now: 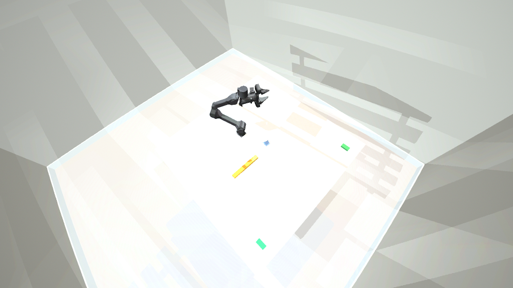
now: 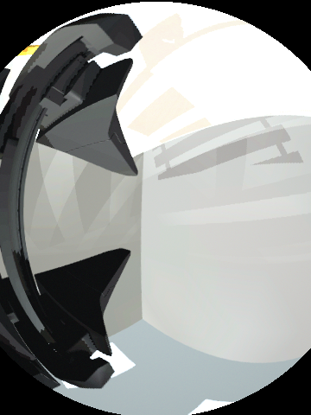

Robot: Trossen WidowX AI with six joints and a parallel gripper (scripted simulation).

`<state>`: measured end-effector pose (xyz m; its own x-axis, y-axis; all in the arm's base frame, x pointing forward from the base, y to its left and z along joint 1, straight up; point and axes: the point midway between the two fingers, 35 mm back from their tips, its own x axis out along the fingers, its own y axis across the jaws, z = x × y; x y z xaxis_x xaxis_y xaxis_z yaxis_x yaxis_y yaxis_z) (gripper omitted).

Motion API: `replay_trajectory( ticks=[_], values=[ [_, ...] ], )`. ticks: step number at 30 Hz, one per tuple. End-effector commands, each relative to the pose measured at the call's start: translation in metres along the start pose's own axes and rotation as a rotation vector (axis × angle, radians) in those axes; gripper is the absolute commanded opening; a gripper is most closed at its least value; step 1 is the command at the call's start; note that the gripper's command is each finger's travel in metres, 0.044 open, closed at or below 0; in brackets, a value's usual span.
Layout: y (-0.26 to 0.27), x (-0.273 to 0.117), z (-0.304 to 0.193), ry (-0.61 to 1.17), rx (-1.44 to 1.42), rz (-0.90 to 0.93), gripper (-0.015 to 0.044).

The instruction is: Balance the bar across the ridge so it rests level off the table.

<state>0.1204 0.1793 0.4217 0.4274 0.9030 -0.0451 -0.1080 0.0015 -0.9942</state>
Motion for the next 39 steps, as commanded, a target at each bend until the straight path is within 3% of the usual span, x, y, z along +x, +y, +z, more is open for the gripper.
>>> replay_trajectory(
  ticks=[1, 20, 39],
  values=[
    [0.005, 0.008, -0.021, 0.078, -0.006, 0.045, 0.0315],
    [0.044, 0.018, -0.136, 0.437, 0.015, 0.286, 0.0315],
    [0.100, -0.026, -0.245, 0.733, 0.125, 0.578, 0.0315]
  ],
)
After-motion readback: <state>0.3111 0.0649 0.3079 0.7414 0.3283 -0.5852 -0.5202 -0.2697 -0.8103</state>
